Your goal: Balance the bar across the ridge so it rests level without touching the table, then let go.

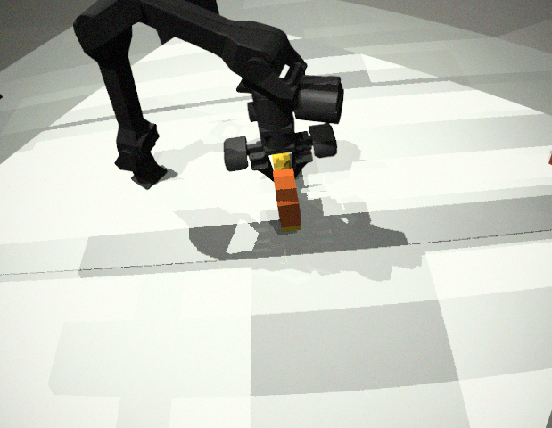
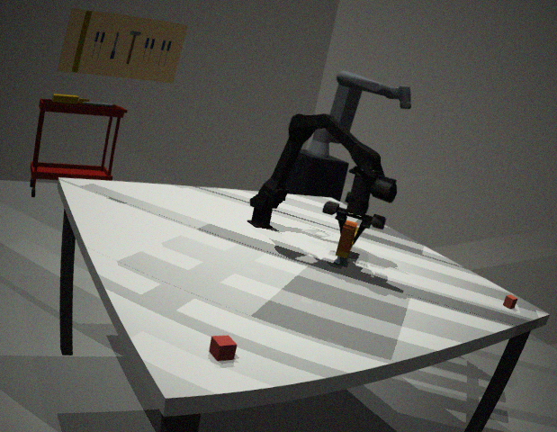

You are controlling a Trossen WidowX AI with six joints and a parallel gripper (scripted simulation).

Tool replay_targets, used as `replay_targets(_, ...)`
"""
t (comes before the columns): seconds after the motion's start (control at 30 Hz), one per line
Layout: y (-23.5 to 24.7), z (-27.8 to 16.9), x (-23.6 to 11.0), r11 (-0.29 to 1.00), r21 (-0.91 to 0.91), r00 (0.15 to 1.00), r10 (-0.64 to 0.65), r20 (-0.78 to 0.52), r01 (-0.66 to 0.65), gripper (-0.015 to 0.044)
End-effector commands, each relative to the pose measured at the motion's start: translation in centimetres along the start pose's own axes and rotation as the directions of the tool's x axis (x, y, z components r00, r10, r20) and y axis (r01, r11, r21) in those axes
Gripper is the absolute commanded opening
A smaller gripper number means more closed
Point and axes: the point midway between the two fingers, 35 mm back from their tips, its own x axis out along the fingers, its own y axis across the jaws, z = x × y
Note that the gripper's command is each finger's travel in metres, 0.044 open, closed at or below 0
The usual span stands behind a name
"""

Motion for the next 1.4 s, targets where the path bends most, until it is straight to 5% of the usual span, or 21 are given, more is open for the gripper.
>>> replay_targets(0.0, -0.01, -0.07, 0.05, 1.000, -0.003, 1.000, -0.002, -0.003, 0.002, 0.0000)
replay_targets(1.37, 0.05, -0.03, 0.38, 1.000, -0.003, 1.000, -0.002, -0.003, 0.001, 0.0000)
